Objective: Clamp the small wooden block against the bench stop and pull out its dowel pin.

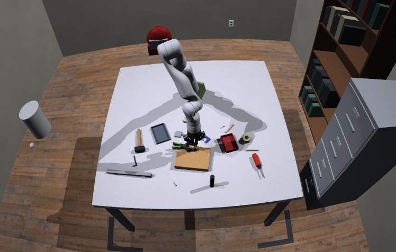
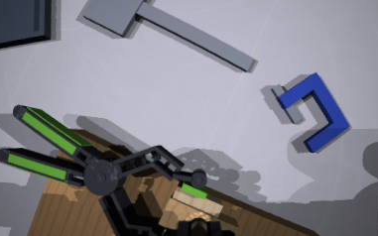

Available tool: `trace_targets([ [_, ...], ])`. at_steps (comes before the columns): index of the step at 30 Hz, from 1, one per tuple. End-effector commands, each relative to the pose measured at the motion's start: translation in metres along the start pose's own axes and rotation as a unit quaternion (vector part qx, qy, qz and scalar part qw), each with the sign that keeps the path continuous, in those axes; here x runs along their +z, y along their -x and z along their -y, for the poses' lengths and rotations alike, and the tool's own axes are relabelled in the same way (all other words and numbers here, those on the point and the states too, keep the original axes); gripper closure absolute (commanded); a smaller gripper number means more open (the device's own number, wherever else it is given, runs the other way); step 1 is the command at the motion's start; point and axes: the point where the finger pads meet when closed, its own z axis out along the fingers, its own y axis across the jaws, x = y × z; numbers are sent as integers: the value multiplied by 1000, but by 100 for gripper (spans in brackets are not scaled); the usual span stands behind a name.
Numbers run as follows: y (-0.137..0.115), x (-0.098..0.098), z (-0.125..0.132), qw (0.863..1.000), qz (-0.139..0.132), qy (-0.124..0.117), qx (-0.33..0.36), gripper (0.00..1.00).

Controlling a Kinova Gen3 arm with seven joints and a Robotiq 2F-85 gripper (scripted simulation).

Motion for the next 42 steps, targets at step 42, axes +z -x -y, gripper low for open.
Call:
trace_targets([
  [42, 0, -1, 0, 999, 1, 0, 34, 90],
])
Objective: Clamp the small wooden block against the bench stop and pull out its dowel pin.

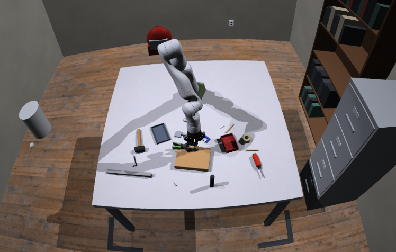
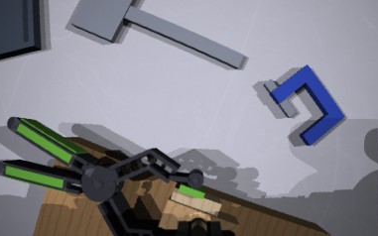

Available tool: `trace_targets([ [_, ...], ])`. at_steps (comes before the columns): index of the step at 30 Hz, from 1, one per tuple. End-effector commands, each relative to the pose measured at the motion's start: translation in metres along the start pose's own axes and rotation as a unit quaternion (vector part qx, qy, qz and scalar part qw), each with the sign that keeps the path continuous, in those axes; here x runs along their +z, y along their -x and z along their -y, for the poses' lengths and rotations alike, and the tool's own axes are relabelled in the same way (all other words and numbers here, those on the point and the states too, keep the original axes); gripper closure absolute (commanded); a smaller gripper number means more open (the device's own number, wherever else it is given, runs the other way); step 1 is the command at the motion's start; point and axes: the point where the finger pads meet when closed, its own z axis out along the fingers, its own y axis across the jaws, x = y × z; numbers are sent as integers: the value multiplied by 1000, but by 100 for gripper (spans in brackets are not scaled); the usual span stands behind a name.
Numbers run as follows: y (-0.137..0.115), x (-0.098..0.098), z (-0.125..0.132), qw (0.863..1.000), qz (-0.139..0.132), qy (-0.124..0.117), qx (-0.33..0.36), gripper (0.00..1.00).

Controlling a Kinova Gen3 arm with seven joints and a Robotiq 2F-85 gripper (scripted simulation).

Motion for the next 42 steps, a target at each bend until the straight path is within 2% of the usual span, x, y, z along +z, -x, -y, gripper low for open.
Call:
trace_targets([
  [1, 0, 0, 0, 1000, 1, 0, 2, 90],
  [42, 0, -1, 0, 1000, 1, 0, 25, 90],
])
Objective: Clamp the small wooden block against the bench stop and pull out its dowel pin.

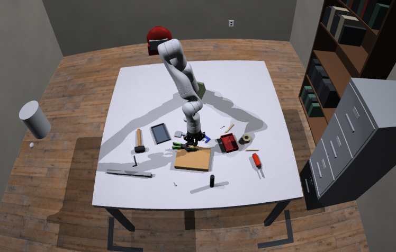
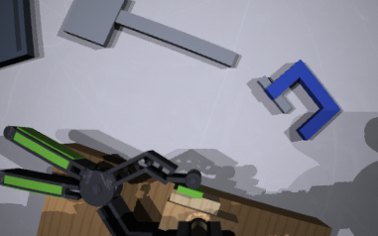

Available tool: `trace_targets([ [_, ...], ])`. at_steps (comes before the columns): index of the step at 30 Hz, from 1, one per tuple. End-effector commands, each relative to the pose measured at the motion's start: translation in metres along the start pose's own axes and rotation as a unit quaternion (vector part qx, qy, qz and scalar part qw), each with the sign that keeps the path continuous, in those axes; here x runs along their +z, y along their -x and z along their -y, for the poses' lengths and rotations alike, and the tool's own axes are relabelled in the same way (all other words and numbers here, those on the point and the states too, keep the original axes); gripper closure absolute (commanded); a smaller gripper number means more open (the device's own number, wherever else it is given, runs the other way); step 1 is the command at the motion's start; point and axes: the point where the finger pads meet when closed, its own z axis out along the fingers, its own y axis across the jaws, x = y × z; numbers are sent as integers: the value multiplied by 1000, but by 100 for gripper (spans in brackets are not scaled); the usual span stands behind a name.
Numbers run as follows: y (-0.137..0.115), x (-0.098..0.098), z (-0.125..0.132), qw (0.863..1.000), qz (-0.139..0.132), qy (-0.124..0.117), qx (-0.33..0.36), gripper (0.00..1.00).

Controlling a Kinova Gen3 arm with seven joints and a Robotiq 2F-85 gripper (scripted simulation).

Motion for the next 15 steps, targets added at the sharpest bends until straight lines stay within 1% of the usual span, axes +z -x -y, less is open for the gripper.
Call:
trace_targets([
  [1, 0, 0, 0, 1000, 1, 0, 1, 90],
  [15, 0, 0, 0, 1000, 1, 0, 8, 90],
])
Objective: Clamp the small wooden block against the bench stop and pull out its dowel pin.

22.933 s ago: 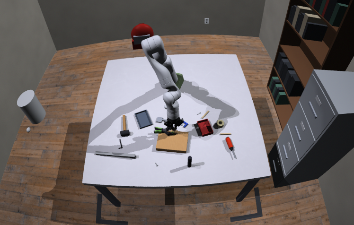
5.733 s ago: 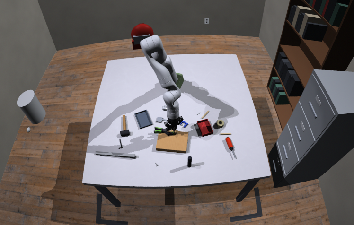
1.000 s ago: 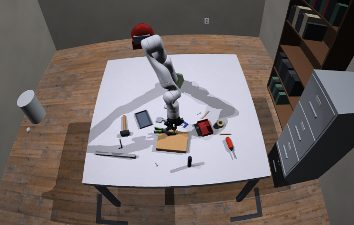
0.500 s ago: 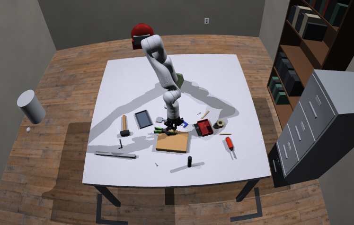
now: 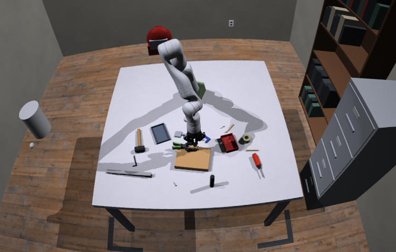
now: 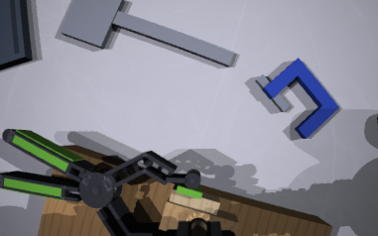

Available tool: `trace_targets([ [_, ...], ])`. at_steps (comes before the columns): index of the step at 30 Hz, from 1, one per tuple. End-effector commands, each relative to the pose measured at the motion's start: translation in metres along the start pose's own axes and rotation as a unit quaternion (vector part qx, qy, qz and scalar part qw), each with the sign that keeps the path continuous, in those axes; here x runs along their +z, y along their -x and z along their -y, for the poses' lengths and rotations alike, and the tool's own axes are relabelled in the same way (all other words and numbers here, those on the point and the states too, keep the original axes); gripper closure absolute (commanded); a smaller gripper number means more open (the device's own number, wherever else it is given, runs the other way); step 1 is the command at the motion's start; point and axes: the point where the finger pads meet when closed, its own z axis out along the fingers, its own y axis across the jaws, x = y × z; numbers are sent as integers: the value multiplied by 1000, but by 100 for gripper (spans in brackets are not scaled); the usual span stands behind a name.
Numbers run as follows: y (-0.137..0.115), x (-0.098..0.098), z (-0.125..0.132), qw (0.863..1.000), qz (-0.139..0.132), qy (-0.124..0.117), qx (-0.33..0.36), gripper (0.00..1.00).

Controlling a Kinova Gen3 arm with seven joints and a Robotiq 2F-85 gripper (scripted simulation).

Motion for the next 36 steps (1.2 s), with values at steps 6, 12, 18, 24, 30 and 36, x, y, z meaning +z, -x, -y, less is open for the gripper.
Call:
trace_targets([
  [6, 0, 0, 0, 1000, 1, 0, 3, 90],
  [12, 0, 0, 0, 1000, 1, 0, 6, 90],
  [18, 0, 0, 0, 1000, 1, 0, 8, 90],
  [24, 0, 0, 0, 1000, 1, 0, 11, 90],
  [30, 0, 0, 0, 1000, 1, 0, 13, 90],
  [36, 0, -1, 0, 1000, 1, 0, 15, 90],
])
